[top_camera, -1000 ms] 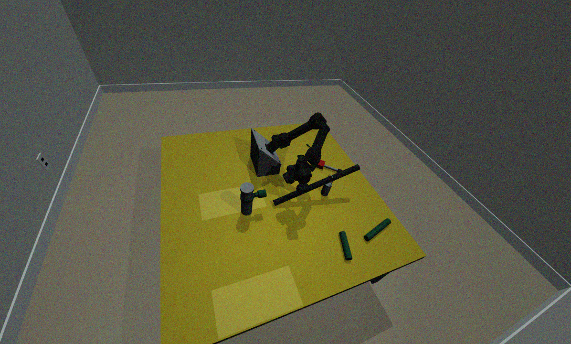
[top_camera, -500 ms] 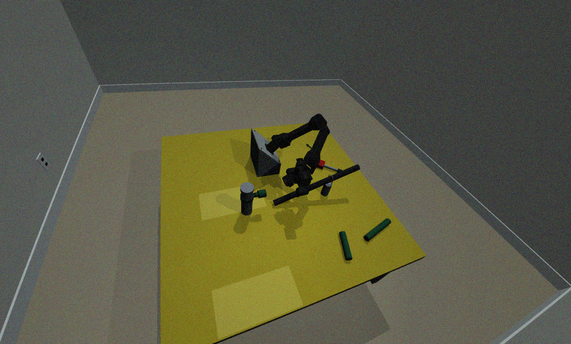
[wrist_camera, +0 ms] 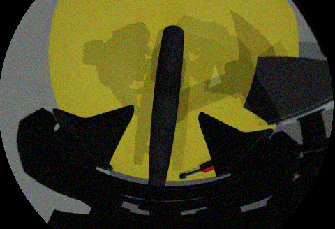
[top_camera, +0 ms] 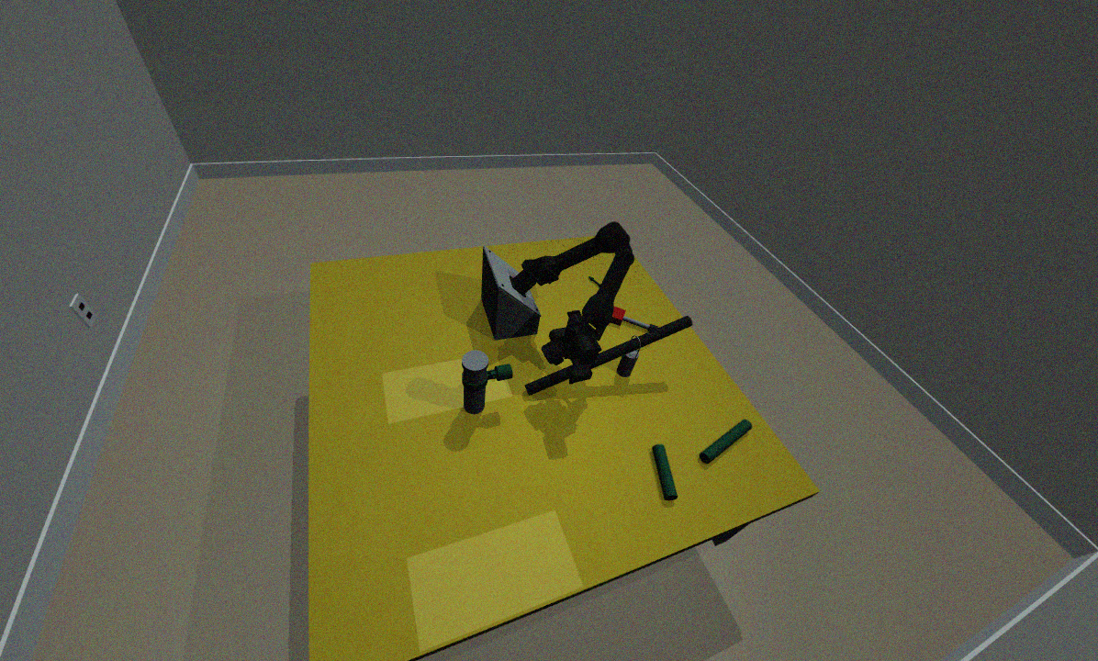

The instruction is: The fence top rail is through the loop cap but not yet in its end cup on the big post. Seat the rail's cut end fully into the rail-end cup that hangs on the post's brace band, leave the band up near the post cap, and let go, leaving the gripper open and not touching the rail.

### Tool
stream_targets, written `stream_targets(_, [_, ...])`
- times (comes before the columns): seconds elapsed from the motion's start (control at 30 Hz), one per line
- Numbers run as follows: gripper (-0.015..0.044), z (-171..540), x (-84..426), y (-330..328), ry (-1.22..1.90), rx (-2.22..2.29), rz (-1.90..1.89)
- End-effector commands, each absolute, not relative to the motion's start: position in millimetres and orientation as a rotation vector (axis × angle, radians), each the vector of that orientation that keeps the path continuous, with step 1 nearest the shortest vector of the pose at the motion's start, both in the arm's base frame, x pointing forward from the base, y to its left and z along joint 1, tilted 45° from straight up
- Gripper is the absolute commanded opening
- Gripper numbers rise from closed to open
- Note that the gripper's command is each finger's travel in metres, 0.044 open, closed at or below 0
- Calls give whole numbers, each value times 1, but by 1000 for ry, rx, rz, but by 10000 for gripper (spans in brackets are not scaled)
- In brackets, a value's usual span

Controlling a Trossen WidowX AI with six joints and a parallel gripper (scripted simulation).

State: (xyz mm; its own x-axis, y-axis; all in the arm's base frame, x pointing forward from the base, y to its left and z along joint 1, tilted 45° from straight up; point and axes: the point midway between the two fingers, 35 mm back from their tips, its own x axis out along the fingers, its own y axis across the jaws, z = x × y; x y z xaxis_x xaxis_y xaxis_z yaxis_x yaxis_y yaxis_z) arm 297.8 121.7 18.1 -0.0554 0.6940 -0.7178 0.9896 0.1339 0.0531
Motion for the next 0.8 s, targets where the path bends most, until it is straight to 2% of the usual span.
stream_targets(0.0, [440,12,295,128,1821,1621,-634])
stream_targets(0.53, [440,-3,292,144,1823,1623,-632])
stream_targets(0.77, [256,-3,292,144,1823,1623,-632])
